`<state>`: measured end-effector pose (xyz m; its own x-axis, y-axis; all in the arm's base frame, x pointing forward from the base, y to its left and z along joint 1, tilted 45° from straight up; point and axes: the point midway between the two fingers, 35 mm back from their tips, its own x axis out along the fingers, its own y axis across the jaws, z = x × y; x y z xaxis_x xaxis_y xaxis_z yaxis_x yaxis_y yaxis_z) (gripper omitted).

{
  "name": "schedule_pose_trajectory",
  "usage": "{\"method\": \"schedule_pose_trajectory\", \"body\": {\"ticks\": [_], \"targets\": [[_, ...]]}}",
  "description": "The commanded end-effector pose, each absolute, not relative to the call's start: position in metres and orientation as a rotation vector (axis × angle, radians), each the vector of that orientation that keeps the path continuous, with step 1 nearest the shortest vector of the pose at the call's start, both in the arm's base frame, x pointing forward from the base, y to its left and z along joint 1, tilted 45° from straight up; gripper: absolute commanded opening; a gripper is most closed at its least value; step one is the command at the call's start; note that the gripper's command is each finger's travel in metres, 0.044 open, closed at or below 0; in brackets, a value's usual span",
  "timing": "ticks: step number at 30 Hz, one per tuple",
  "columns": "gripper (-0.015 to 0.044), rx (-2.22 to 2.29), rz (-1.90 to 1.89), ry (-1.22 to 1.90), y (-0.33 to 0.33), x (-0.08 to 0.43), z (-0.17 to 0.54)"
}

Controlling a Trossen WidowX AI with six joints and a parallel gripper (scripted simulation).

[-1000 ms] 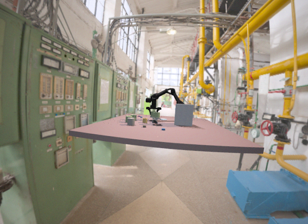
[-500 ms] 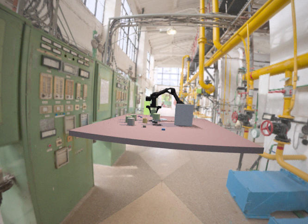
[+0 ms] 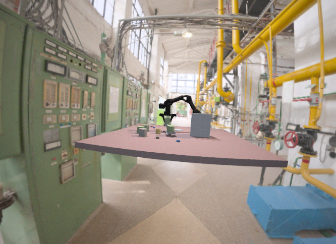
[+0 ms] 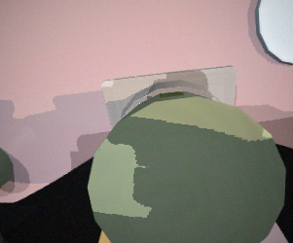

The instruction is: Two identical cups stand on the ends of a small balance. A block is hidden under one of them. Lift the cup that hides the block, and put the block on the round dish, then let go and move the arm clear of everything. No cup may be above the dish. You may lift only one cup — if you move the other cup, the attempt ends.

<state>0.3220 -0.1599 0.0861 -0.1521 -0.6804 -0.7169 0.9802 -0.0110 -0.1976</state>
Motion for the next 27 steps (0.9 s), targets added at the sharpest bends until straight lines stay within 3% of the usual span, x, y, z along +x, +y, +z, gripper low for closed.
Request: {"method": "schedule_pose_trajectory", "body": {"ticks": [1,27], "targets": [[0.0,0.514,-1.551,0.768,-0.156,0.328,0.094],[0.0,0.513,-1.551,0.769,-0.132,0.331,0.118]]}}
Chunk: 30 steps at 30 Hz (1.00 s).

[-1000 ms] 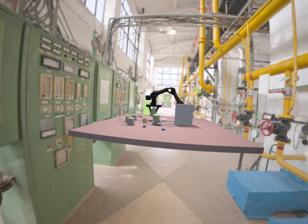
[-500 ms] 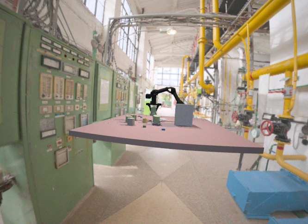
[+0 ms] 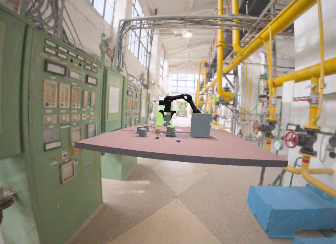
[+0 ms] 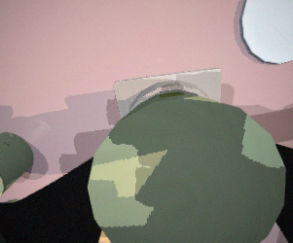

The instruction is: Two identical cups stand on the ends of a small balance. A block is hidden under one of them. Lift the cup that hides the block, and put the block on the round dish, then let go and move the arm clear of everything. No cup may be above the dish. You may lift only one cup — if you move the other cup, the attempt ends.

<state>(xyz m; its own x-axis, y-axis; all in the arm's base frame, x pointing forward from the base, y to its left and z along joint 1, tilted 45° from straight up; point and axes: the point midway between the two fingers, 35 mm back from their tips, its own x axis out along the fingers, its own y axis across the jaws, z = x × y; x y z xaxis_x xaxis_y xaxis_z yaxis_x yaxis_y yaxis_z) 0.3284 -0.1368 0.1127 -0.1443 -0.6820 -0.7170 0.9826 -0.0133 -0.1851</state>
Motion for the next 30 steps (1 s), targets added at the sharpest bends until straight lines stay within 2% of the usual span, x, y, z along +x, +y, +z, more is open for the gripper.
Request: {"method": "schedule_pose_trajectory", "body": {"ticks": [1,30], "targets": [[0.0,0.513,-1.551,0.769,-0.131,0.331,0.119],[0.0,0.502,-1.562,0.774,-0.113,0.328,0.139]]}}
